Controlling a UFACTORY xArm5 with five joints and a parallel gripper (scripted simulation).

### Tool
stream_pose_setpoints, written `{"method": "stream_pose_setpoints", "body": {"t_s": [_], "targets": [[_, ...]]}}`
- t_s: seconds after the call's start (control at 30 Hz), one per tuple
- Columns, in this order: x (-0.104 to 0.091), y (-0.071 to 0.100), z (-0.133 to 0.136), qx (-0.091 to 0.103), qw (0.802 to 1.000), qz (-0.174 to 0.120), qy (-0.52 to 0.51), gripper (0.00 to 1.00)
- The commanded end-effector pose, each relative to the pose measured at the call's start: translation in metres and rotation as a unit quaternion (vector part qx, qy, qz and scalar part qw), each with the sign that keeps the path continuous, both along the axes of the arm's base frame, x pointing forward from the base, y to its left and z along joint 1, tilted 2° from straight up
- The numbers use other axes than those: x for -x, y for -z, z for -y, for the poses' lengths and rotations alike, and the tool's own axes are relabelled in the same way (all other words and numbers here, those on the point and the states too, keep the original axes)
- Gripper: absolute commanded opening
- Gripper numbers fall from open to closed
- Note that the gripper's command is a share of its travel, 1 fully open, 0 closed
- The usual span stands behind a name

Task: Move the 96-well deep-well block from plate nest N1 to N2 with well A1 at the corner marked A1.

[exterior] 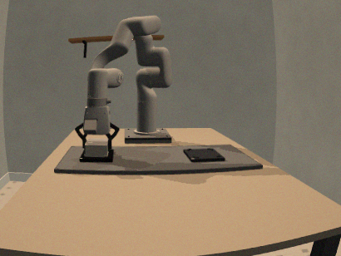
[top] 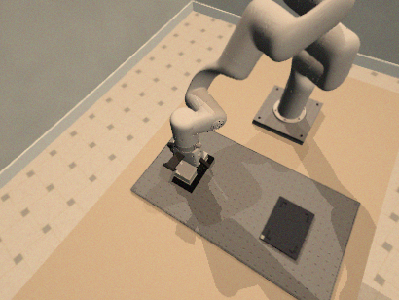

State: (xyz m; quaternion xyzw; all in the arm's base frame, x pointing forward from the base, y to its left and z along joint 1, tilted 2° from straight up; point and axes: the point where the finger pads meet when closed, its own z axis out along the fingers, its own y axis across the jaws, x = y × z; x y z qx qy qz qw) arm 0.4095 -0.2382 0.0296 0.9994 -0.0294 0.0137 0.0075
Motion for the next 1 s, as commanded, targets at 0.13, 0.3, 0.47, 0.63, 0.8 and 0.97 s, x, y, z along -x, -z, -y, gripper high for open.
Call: {"method": "stream_pose_setpoints", "body": {"t_s": [0.13,0.3,0.47,0.63,0.8,0.97], "targets": [[-0.0013,-0.0002,0.0007,0.001,1.000,0.002,0.000,0.00],[-0.0013,0.0003,0.0007,0.001,1.000,0.002,0.000,0.00],[-0.0013,0.0009,0.0007,0.001,1.000,0.002,0.000,1.00],[-0.0013,0.0009,0.0007,0.001,1.000,0.002,0.000,1.00],[-0.0013,0.0009,0.0007,0.001,1.000,0.002,0.000,1.00],[-0.0013,0.0009,0.0007,0.001,1.000,0.002,0.000,1.00]]}}
